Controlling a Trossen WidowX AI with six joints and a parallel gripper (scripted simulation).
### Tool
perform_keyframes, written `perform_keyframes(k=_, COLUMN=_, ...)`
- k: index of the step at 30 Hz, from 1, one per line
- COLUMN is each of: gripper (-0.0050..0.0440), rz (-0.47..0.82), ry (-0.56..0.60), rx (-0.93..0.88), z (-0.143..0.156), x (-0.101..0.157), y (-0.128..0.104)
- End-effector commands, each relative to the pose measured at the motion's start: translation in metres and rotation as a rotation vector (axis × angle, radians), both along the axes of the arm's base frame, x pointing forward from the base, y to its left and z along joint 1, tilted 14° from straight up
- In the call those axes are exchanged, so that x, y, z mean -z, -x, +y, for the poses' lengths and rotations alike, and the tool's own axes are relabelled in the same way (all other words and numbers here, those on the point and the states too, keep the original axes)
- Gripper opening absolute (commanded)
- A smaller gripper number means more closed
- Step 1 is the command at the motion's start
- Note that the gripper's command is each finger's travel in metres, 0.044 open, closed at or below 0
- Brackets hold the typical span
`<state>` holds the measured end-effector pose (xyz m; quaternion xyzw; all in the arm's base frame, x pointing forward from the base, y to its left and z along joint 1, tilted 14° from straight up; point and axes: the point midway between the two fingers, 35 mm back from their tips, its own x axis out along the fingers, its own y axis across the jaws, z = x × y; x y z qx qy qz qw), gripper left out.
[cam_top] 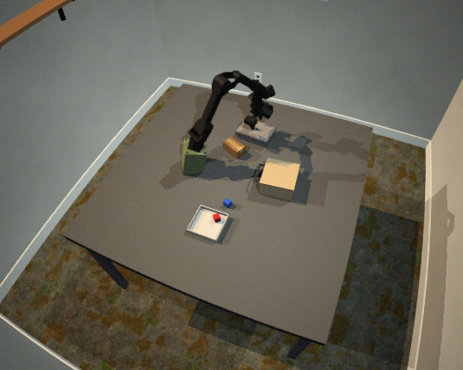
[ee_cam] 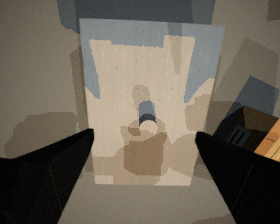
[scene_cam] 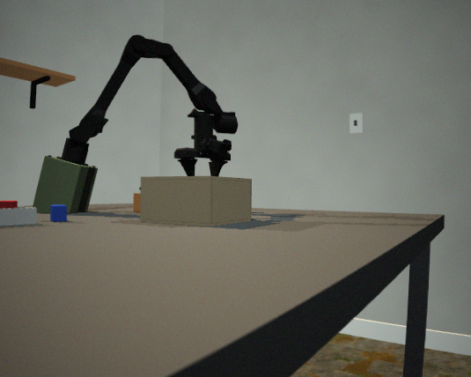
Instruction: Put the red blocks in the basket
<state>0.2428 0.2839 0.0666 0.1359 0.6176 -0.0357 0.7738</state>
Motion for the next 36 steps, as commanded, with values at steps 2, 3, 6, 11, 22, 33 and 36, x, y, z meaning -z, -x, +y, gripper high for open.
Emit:
perform_keyframes(k=2, gripper=0.0440, rz=0.009, ry=0.013, rx=-0.001, z=-0.001, x=0.016, y=-0.002)
perform_keyframes(k=3, gripper=0.0440, rz=0.009, ry=0.013, rx=-0.001, z=-0.001, x=0.019, y=-0.003)
perform_keyframes(k=6, gripper=0.0440, rz=0.009, ry=0.013, rx=-0.001, z=0.000, x=0.024, y=-0.004)
perform_keyframes(k=11, gripper=0.0440, rz=0.009, ry=0.013, rx=-0.001, z=0.000, x=0.027, y=-0.005)
perform_keyframes(k=22, gripper=0.0000, rz=0.009, ry=0.013, rx=-0.001, z=0.000, x=0.027, y=-0.005)
perform_keyframes(k=33, gripper=0.0000, rz=0.009, ry=0.013, rx=-0.001, z=-0.001, x=0.020, y=-0.003)
perform_keyframes(k=36, gripper=0.0000, rz=0.009, ry=0.013, rx=-0.001, z=-0.002, x=0.012, y=-0.001)
